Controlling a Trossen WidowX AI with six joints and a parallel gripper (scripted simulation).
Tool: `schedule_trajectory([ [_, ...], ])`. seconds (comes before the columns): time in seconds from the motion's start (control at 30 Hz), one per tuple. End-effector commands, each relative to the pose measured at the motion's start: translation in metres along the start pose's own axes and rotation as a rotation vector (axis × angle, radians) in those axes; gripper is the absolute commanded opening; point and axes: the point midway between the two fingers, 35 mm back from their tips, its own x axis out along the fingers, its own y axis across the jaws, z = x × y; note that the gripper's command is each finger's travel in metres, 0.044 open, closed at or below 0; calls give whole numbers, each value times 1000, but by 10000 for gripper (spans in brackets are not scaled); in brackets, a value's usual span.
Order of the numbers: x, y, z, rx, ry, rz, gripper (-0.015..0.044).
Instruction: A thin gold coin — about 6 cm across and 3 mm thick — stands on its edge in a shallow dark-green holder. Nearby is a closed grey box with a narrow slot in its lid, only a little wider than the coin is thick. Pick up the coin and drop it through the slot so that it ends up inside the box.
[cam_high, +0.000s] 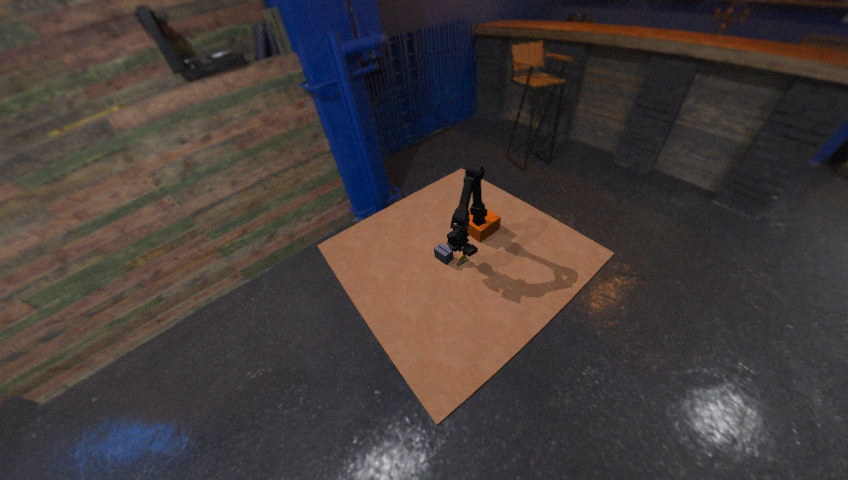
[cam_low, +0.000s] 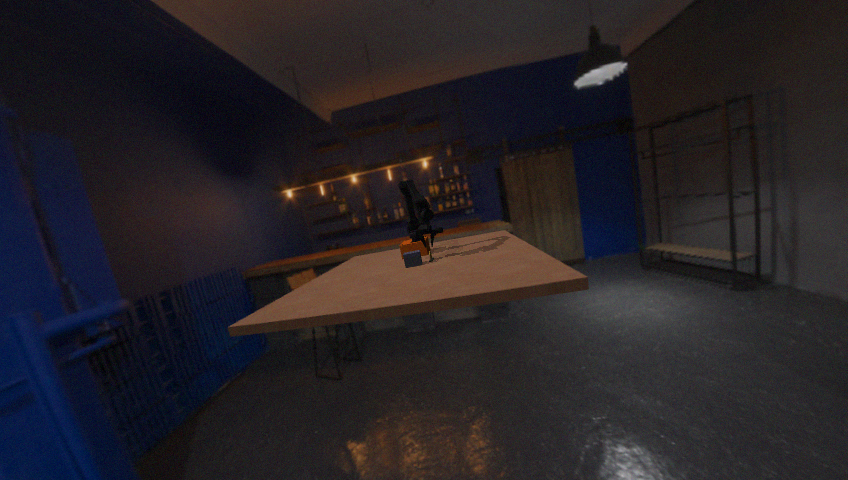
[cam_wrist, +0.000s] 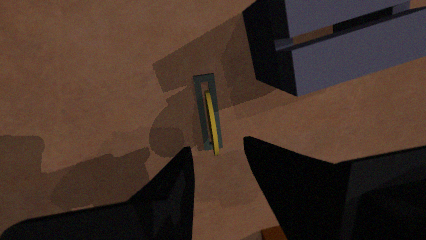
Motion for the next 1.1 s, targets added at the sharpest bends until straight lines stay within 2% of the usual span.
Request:
schedule_trajectory([
  [0.0, 6, 0, -1, 3, 2, -4, 161],
  [1.07, 57, -1, -1, 3, 2, -4, 161],
])
